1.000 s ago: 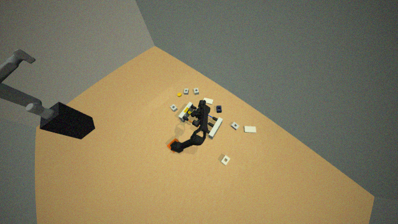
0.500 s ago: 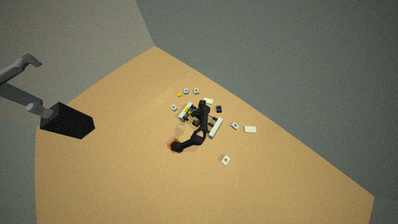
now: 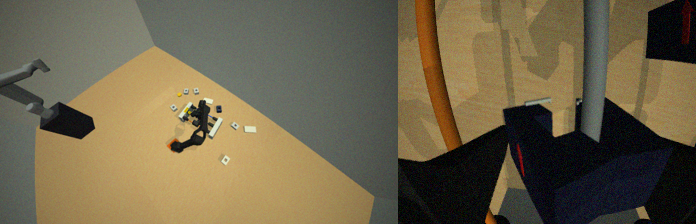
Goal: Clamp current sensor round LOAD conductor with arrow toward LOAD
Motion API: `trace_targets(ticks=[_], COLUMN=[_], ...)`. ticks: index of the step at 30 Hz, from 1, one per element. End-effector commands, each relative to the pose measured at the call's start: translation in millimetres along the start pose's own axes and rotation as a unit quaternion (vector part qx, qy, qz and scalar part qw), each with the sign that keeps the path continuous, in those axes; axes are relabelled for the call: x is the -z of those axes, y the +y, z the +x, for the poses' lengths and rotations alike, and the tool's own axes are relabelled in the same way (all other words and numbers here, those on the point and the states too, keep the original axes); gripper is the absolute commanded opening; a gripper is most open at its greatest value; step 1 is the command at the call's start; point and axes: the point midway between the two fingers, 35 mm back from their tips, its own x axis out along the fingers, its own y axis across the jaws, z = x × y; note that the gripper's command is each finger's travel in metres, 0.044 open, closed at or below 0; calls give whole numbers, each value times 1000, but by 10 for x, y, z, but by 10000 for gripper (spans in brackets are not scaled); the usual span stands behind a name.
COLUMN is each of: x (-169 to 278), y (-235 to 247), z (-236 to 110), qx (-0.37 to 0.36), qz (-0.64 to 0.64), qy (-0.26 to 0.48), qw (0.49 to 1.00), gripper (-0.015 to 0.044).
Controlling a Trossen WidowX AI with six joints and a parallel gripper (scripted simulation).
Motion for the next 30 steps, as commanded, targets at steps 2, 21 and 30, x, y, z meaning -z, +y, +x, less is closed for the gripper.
trace_targets(ticks=[2, 21, 30], x=[-3, -3, -3], y=[10, 10, 10], z=[-2, -2, -2], qx=[-2, -2, -2], qz=[-2, -2, -2], qy=[-1, -1, -1], qw=[1000, 1000, 1000], gripper=[75, 0, 0])
